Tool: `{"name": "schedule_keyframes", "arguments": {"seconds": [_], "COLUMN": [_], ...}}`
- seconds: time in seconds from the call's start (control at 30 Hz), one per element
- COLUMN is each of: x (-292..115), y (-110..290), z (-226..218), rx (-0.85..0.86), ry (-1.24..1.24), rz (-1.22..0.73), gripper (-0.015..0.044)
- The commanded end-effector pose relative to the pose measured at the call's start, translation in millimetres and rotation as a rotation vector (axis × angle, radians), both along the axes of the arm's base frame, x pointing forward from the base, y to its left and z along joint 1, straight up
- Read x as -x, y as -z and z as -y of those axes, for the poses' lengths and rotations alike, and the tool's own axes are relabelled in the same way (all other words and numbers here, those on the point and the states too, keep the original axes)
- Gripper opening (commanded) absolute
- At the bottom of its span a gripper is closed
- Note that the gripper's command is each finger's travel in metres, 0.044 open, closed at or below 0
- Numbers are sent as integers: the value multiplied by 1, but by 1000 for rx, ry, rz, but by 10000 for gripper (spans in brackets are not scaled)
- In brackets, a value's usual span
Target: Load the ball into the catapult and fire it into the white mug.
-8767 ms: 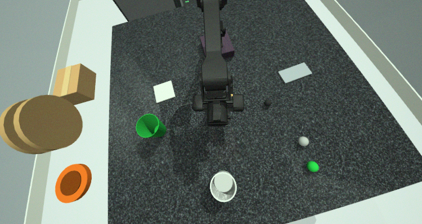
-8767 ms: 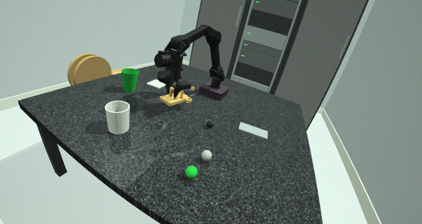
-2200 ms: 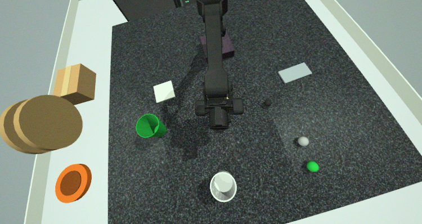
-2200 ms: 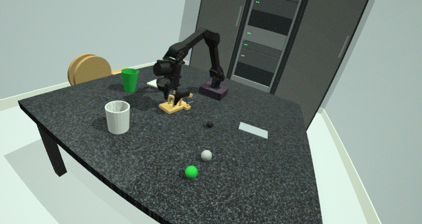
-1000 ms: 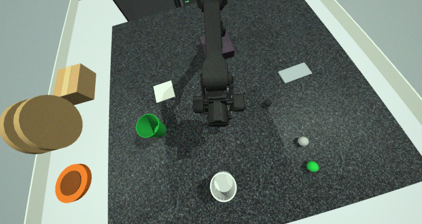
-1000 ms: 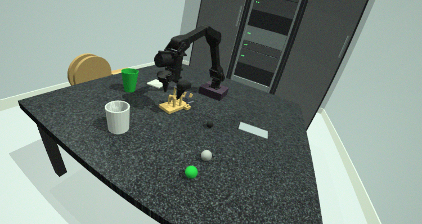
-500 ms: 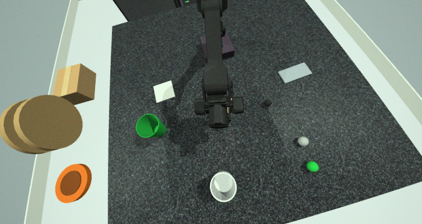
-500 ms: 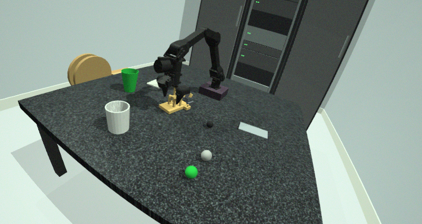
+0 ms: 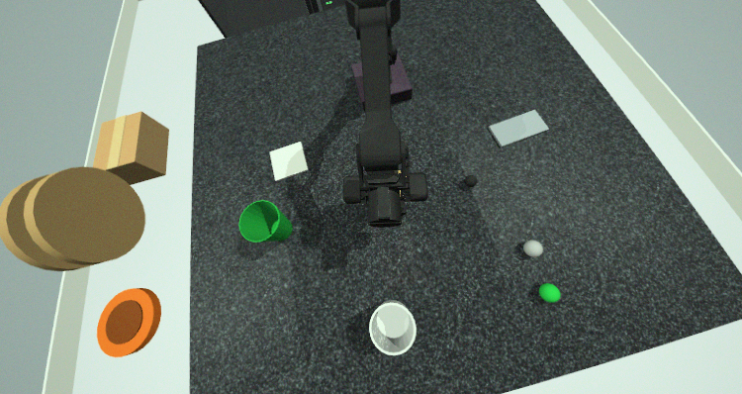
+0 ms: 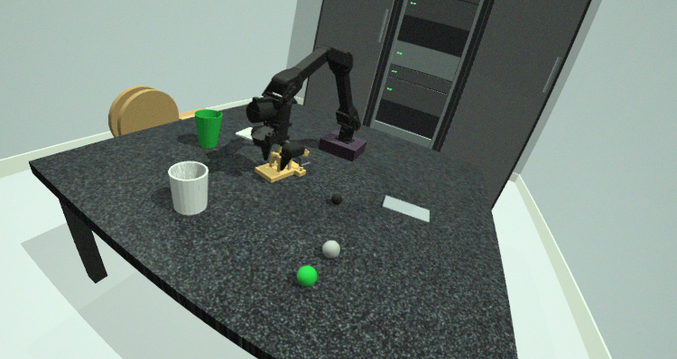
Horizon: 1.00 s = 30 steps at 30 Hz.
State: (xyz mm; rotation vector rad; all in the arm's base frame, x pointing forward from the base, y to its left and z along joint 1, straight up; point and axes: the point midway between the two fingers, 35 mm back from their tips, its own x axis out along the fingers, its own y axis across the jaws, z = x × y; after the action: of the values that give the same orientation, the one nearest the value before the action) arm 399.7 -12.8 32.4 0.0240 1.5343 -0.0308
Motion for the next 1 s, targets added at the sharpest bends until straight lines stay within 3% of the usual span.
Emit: {"name": "schedule_keyframes", "arguments": {"seconds": [0.0, 0.17, 0.37, 0.5, 0.97], "x": [0, 0, 0, 0, -1], "y": [-1, -1, -1, -39, -37], "z": [0, 0, 0, 0, -1], "rx": [0, 0, 0, 0, -2], "ry": [0, 0, 0, 0, -2], "rz": [0, 0, 0, 1, 0], "gripper": [282, 151, 111, 6, 0]}}
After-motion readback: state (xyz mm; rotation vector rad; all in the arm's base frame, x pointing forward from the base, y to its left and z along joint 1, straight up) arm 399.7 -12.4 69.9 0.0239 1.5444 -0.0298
